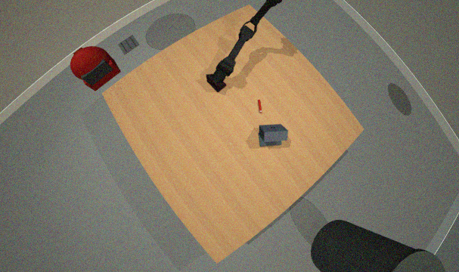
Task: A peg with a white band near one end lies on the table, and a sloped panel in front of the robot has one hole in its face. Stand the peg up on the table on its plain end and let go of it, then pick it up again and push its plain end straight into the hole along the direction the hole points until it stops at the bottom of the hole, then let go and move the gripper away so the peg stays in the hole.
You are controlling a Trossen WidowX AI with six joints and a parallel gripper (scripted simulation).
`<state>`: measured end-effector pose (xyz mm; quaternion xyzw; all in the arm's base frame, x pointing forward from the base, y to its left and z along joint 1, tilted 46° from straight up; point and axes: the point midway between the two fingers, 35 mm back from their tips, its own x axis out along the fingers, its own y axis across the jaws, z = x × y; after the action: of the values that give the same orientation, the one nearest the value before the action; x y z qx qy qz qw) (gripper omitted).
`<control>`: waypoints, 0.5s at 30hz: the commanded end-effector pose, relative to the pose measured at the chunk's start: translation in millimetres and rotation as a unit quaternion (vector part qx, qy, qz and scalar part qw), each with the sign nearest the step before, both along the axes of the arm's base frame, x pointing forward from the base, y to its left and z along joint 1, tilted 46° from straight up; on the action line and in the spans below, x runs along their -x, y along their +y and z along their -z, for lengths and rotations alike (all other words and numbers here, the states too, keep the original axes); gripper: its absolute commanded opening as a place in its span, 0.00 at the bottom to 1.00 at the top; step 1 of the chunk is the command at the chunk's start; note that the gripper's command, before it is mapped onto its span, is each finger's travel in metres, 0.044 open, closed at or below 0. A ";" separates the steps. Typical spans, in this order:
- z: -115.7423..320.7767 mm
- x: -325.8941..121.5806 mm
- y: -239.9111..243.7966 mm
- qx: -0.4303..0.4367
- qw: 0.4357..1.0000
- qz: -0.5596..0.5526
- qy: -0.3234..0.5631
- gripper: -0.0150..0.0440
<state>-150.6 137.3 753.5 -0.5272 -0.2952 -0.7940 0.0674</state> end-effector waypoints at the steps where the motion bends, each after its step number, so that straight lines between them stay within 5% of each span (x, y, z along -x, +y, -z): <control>1: -0.2 -0.4 -0.5 0.000 1.000 -0.001 0.001 0.98; 15: -19.3 -57.0 -68.0 -0.050 0.990 -0.078 0.102 1.00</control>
<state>-116.7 96.6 767.7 -0.5632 -0.2978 -0.7565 0.1476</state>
